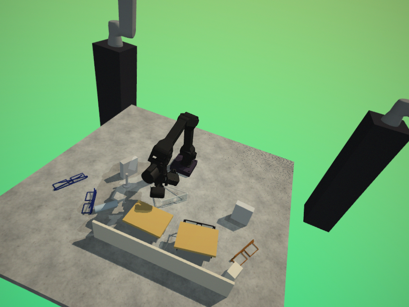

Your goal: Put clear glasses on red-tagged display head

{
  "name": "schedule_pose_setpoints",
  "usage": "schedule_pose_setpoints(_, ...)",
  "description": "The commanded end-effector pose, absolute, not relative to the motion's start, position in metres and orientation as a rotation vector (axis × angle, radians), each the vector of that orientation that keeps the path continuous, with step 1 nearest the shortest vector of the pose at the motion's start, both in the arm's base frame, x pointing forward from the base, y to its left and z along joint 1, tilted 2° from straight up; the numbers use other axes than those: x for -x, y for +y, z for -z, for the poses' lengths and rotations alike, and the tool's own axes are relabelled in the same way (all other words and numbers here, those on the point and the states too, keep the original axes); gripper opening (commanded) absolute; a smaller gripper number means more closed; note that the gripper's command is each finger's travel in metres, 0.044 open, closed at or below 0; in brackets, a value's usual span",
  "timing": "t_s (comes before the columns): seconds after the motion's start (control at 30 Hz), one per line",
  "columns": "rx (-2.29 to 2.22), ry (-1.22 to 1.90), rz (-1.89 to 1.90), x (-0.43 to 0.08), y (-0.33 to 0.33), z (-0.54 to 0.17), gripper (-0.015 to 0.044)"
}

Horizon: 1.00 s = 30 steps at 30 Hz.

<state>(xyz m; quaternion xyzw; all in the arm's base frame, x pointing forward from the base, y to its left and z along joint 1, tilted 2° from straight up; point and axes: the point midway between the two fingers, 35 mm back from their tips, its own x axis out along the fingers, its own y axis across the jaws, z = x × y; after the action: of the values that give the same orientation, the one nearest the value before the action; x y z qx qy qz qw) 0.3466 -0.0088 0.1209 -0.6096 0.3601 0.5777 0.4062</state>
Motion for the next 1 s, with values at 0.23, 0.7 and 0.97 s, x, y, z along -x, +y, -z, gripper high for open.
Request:
schedule_pose_setpoints(0.23, 1.842, 0.610, -1.761, -0.309, 0.032, -0.095, 0.0200)
schedule_pose_setpoints(0.7, 1.842, 0.610, -1.761, -0.309, 0.032, -0.091, 0.0120)
schedule_pose_setpoints(0.97, 1.842, 0.609, -1.761, -0.312, 0.034, -0.078, 0.0120)
